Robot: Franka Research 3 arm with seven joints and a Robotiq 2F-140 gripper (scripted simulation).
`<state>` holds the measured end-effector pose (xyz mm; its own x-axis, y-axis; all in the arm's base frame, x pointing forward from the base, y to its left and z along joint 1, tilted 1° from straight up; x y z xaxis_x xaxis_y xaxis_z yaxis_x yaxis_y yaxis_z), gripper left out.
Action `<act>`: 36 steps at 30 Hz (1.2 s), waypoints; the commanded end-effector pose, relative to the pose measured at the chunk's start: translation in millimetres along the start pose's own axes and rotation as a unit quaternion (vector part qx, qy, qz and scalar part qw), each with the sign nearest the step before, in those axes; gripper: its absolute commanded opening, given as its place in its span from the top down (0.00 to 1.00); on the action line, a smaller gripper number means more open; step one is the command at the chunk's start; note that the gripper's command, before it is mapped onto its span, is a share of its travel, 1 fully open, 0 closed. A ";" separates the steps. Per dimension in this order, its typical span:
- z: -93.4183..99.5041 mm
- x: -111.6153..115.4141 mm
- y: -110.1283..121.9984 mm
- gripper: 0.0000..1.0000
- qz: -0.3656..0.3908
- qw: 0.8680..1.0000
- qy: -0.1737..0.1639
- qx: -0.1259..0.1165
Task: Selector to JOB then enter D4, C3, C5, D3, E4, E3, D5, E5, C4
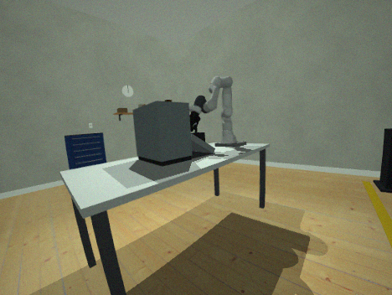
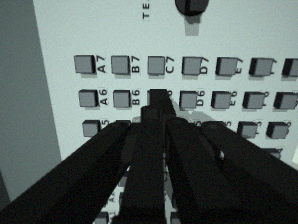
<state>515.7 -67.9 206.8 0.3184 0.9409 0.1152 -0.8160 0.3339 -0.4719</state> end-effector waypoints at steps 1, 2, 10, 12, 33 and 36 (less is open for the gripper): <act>0.1 0.6 -1.6 0.90 -0.005 1.000 0.000 -0.002; 0.1 0.6 -1.6 0.90 -0.005 1.000 0.000 -0.002; 0.0 0.6 -1.6 0.90 -0.005 1.000 0.000 -0.002; -0.1 0.6 -1.6 0.90 -0.005 1.000 0.000 -0.002; -5.5 0.6 -1.6 0.90 -0.005 1.000 0.000 -0.002; -6.6 0.6 -1.6 0.90 -0.005 1.000 0.001 -0.002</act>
<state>518.1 -68.5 201.4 0.3153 0.9420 0.1146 -0.8176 0.3310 -0.4711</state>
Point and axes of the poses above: the point where the finger pads meet when closed, its own z axis back along the fingers, its own y axis across the jaws, x = y × z, the point moved 9 cm from there along z, back along the fingers, and after that the axes turned 14 degrees about -z, right-handed, at the moved point
